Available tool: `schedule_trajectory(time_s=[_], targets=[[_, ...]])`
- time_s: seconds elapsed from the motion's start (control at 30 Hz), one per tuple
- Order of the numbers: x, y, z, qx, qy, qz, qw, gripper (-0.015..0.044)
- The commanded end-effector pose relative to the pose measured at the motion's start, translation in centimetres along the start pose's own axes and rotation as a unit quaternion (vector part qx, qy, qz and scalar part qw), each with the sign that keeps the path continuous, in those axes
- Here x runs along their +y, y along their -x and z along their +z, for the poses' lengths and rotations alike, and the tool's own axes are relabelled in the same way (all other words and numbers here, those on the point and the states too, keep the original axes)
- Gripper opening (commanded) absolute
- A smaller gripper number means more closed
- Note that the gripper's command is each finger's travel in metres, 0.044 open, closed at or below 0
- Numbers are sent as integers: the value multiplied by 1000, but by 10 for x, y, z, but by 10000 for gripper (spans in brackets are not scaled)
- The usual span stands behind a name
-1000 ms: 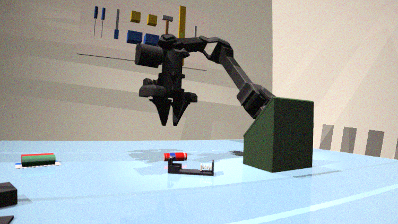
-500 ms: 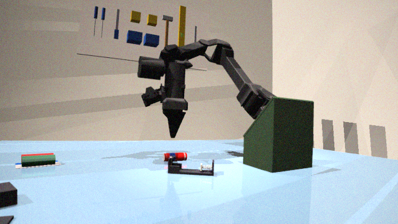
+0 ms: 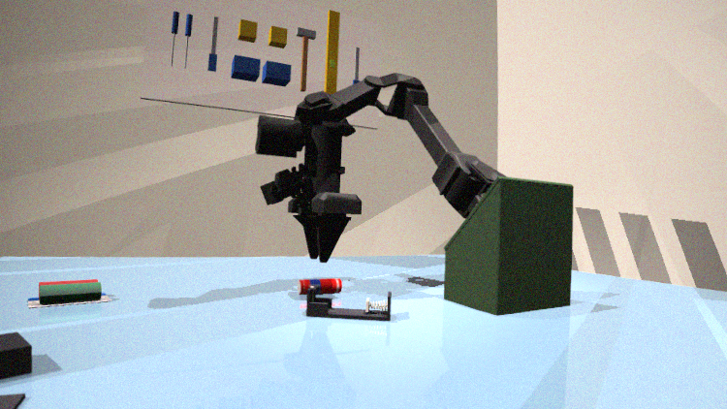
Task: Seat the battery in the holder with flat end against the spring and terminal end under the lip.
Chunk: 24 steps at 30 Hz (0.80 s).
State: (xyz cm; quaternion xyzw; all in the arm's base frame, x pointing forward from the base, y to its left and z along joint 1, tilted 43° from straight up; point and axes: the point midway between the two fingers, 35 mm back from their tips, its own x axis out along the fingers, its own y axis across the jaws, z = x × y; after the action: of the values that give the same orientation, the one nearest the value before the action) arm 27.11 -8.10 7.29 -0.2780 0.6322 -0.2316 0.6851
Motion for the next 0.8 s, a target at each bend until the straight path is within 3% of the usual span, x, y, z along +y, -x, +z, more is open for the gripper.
schedule_trajectory(time_s=[0.0, 0.77], targets=[[0, -8, -3, 5, 3, -1, 1000, 231], [-1, -45, -4, 5, 3, -2, 1000, 231]])
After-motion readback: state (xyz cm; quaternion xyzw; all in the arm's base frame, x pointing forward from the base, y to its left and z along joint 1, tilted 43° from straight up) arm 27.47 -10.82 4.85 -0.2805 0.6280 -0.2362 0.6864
